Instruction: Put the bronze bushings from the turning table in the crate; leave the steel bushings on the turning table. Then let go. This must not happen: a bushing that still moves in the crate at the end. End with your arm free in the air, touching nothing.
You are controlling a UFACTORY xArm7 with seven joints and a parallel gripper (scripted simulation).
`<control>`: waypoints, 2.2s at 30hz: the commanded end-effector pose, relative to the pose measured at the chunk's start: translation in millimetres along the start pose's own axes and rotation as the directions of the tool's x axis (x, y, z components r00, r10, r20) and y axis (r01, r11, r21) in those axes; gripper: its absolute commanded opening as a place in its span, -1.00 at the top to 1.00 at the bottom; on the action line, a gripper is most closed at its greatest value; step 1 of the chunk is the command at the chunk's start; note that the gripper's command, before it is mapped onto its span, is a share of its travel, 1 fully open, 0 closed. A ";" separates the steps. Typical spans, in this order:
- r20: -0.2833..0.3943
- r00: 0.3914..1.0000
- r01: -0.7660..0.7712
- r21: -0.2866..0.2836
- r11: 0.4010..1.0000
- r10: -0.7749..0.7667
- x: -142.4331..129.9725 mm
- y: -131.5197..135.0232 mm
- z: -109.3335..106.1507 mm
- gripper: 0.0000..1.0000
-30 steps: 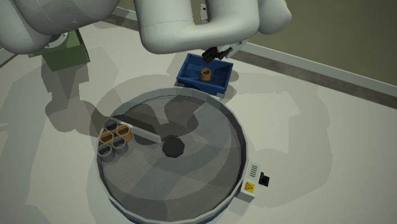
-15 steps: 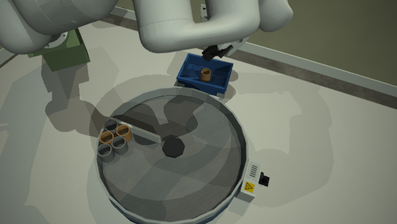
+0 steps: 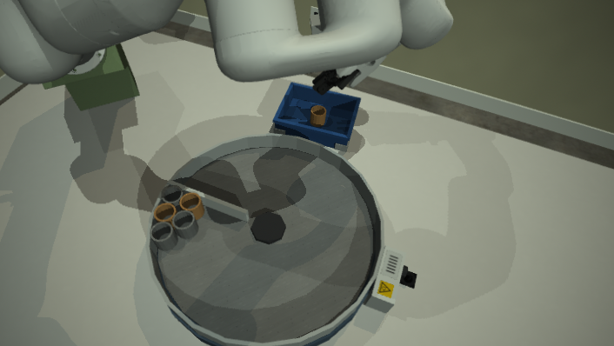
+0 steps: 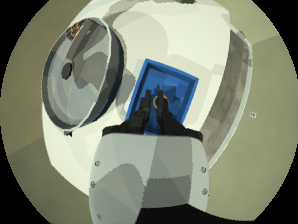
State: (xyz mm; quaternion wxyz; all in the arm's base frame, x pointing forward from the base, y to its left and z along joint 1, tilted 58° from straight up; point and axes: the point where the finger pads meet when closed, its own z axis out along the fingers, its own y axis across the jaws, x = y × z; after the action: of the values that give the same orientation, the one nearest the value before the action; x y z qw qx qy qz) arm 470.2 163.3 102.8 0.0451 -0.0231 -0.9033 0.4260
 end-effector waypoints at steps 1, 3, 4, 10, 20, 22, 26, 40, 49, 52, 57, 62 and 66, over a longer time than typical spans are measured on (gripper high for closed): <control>0.004 1.000 0.002 -0.003 1.000 -0.002 0.5 1.2 -2.2 0.78; 0.004 1.000 0.002 -0.003 1.000 -0.002 0.5 1.2 -2.2 0.78; 0.004 1.000 0.002 -0.003 1.000 -0.002 0.5 1.2 -2.2 0.78; 0.004 1.000 0.002 -0.003 1.000 -0.002 0.5 1.2 -2.2 0.78; 0.004 1.000 0.002 -0.003 1.000 -0.002 0.5 1.1 -2.2 0.80; 0.004 1.000 0.002 -0.002 1.000 -0.002 0.5 1.1 -2.2 0.80; 0.004 1.000 0.009 0.003 1.000 -0.009 1.9 -1.3 -0.9 0.80; -0.005 0.992 0.128 0.101 0.987 -0.128 29.3 -44.7 22.8 0.80; -0.023 0.967 0.254 0.211 0.944 -0.255 62.0 -97.2 51.3 0.80; -0.032 0.956 0.291 0.243 0.925 -0.292 71.8 -113.0 59.9 0.80; -0.048 0.936 0.347 0.290 0.892 -0.348 86.8 -136.8 72.8 0.80; -0.069 0.912 0.403 0.338 0.851 -0.404 102.2 -161.7 86.2 0.80; -0.088 0.889 0.448 0.376 0.811 -0.450 115.5 -182.4 97.8 0.80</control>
State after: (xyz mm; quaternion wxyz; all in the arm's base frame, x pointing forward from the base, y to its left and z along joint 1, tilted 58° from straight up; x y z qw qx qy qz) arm 363.7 6.0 174.1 0.1405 0.1654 -0.8015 0.5572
